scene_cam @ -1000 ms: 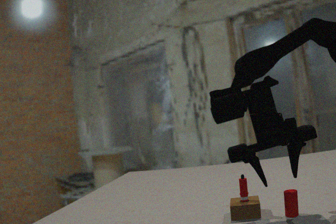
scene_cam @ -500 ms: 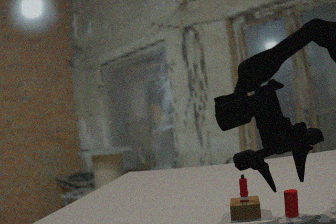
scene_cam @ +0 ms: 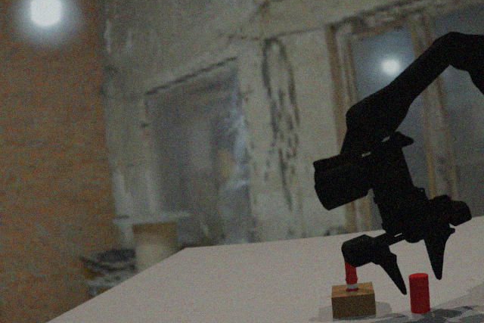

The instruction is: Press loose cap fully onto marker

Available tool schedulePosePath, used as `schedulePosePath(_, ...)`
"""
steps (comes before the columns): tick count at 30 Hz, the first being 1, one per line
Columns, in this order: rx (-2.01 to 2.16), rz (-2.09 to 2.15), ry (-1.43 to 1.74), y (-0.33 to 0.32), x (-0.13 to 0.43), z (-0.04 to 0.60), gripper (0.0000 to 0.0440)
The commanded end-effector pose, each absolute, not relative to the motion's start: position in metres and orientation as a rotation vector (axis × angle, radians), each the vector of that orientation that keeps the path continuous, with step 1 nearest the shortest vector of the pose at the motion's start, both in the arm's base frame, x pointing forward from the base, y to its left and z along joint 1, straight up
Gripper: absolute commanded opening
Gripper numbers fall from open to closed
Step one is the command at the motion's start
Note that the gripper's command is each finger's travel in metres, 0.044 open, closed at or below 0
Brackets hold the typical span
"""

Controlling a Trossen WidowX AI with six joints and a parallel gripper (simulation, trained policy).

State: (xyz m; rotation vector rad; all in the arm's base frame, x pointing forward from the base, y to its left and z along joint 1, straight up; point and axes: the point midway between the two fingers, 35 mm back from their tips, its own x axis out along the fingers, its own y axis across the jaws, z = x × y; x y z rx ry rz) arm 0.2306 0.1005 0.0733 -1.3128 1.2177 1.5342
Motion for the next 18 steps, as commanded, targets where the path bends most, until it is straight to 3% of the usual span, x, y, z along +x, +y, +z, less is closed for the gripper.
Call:
schedulePosePath(1, -1.337, 1.545, 1.212, 0.101, 0.23, 0.068, 0.026)
schedulePosePath(6, -1.366, 1.547, 1.195, 0.102, 0.23, 0.066, 0.0231)
schedulePosePath(12, -1.383, 1.528, 1.18, 0.102, 0.231, 0.071, 0.0094)
schedulePosePath(18, -1.39, 1.466, 1.145, 0.101, 0.242, 0.085, 0.0065)
